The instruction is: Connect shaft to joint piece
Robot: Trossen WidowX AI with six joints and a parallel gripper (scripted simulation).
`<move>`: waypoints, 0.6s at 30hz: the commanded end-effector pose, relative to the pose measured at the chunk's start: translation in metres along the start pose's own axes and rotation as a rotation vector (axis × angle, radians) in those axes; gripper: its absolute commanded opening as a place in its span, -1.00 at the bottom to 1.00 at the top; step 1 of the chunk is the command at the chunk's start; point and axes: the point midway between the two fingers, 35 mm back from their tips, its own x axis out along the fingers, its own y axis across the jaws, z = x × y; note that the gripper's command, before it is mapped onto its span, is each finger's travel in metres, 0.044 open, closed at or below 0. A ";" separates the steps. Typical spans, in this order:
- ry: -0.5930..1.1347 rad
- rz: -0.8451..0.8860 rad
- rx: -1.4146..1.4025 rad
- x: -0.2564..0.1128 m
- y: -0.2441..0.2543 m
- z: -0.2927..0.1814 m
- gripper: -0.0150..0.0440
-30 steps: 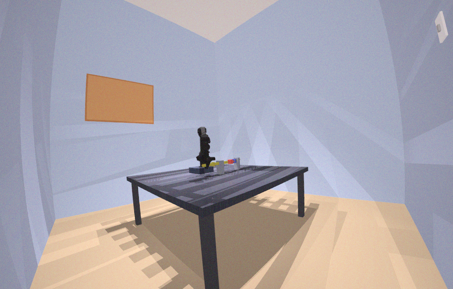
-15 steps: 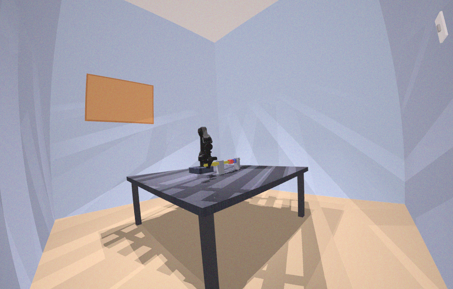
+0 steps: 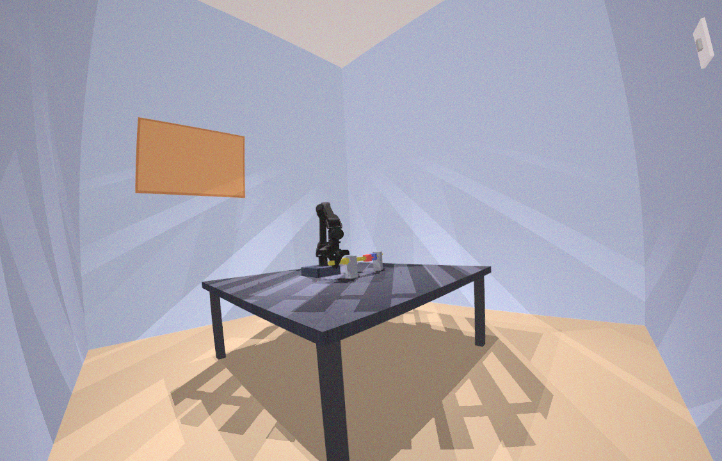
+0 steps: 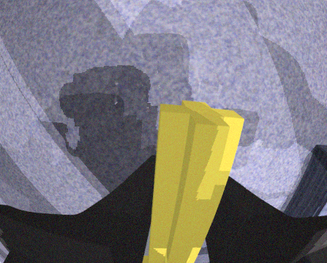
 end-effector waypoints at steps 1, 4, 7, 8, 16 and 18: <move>0.010 0.001 -0.002 0.002 0.000 -0.008 -0.49; 0.010 0.001 -0.002 0.002 0.000 -0.013 -0.49; 0.010 0.001 -0.002 0.002 0.000 -0.015 -0.49; 0.010 0.001 -0.002 0.002 0.000 -0.015 -0.49; 0.001 -0.002 0.001 0.000 0.000 -0.012 -0.49; 0.001 -0.002 0.001 0.000 0.000 -0.012 -0.49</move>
